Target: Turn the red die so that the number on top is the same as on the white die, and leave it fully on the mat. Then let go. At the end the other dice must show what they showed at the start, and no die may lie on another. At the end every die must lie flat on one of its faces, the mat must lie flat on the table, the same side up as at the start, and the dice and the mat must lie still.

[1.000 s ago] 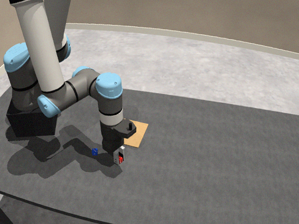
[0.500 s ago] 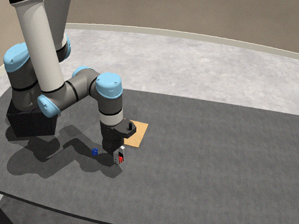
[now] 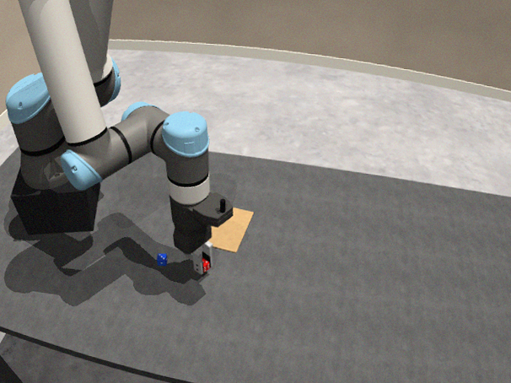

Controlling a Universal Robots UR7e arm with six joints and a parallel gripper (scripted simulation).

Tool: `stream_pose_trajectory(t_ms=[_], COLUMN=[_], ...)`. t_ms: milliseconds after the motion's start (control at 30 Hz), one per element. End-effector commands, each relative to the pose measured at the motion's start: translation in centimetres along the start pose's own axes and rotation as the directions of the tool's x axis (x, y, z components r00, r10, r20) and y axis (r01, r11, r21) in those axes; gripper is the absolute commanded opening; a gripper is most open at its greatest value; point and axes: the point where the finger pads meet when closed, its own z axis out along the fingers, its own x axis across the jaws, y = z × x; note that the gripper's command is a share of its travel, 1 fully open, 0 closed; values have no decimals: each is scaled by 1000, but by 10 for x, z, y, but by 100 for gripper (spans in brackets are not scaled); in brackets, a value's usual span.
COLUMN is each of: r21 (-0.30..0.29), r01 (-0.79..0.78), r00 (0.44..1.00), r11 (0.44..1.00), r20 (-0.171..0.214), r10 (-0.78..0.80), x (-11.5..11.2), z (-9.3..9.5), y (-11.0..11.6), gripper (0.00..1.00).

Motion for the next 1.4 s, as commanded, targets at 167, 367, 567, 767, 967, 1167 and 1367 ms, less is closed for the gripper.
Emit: stream_pose_trajectory(t_ms=[167,367,567,767,967,1167,1367], r21=[0,0,0,0,0,0,0], r01=[0,0,0,0,0,0,-20], r00=[1000,1000,1000,1000,1000,1000,1000], r11=[1000,1000,1000,1000,1000,1000,1000], r20=[0,0,0,0,0,0,0], r10=[0,0,0,0,0,0,20], x=[0,0,0,0,0,0,-3], z=[-38,-61,-70,-76,-76,-76,-76], y=[0,0,0,0,0,0,0], gripper=[40,40,40,40,40,40,40])
